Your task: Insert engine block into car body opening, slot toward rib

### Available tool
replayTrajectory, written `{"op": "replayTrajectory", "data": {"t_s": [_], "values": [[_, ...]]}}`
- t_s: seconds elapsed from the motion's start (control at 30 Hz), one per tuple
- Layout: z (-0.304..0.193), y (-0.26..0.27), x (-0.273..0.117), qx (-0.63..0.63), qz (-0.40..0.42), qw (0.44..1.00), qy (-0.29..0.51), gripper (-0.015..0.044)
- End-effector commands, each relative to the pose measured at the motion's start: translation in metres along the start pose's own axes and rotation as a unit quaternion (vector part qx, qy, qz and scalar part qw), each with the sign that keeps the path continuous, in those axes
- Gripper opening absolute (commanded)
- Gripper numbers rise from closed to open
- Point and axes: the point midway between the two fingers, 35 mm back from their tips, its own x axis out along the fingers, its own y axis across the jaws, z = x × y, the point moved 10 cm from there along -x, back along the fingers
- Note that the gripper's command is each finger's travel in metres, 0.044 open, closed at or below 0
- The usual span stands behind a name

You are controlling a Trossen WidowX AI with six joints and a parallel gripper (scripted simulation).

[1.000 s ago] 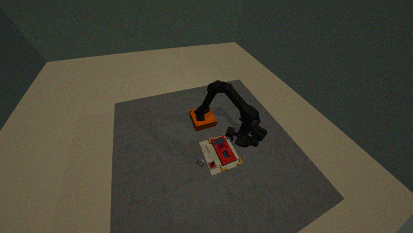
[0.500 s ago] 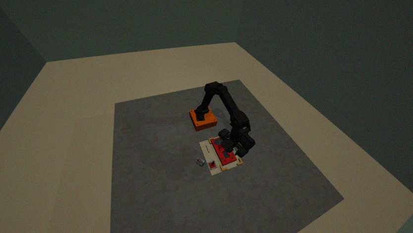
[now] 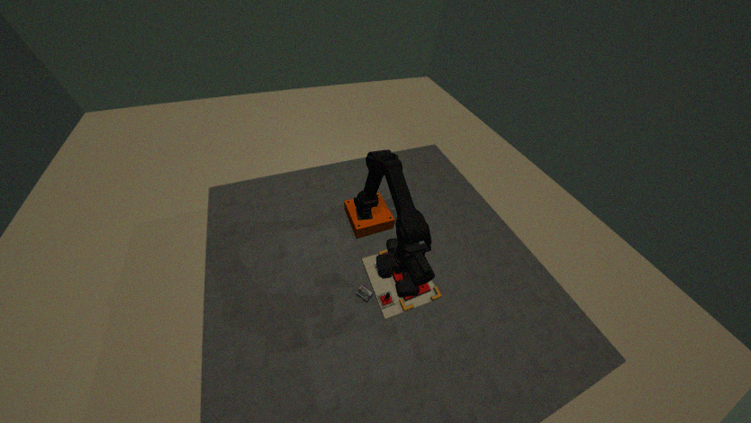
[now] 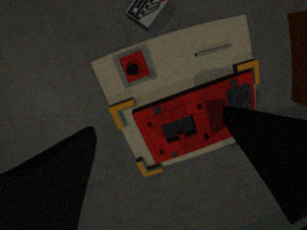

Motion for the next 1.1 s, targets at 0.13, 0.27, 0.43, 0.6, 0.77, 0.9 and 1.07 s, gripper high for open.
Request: {"op": "replayTrajectory", "data": {"t_s": [0.13,0.27,0.43,0.6,0.77,0.9,1.07], "values": [[0.041,0.002,0.004,0.138,-0.007,0.990,0.000,0.0440],[0.061,0.001,0.006,0.206,-0.010,0.979,-0.001,0.0440],[0.086,-0.002,0.008,0.289,-0.014,0.957,-0.003,0.0440],[0.110,-0.004,0.009,0.358,-0.017,0.933,-0.004,0.0440],[0.111,-0.004,0.009,0.361,-0.017,0.932,-0.004,0.0440],[0.111,-0.004,0.054,0.361,-0.017,0.932,-0.004,0.0440],[0.111,-0.007,0.080,0.361,-0.017,0.932,-0.004,0.0440]]}}
